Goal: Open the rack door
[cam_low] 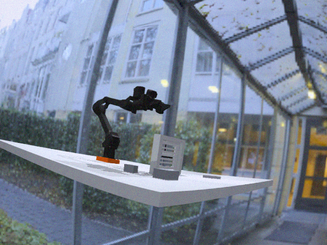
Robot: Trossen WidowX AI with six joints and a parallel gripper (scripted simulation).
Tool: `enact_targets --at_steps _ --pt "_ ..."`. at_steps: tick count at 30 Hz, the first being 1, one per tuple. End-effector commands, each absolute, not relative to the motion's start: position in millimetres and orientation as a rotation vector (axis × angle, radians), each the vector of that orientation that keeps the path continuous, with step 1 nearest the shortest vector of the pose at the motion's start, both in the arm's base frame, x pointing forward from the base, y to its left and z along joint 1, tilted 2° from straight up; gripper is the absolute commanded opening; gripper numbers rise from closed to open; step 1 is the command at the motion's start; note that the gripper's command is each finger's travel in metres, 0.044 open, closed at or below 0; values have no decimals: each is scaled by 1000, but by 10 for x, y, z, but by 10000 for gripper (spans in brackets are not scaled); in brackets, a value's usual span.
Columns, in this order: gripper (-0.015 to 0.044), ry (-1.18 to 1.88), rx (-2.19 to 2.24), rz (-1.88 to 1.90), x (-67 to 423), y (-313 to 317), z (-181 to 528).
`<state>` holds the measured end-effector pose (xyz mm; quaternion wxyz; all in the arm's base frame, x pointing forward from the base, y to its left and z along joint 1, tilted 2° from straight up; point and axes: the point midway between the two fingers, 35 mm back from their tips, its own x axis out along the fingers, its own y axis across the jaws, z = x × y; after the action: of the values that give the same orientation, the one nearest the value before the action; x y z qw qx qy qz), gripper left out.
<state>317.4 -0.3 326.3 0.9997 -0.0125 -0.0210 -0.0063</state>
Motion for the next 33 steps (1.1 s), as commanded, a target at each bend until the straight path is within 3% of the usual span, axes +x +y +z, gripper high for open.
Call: enact_targets --at_steps 1,4,33 --pt "374 -38 -25 -12 3179 -2 3260" --pt "296 13 -21 -6 3246 13 3224" --pt "296 651 16 44 3722 227 2661"
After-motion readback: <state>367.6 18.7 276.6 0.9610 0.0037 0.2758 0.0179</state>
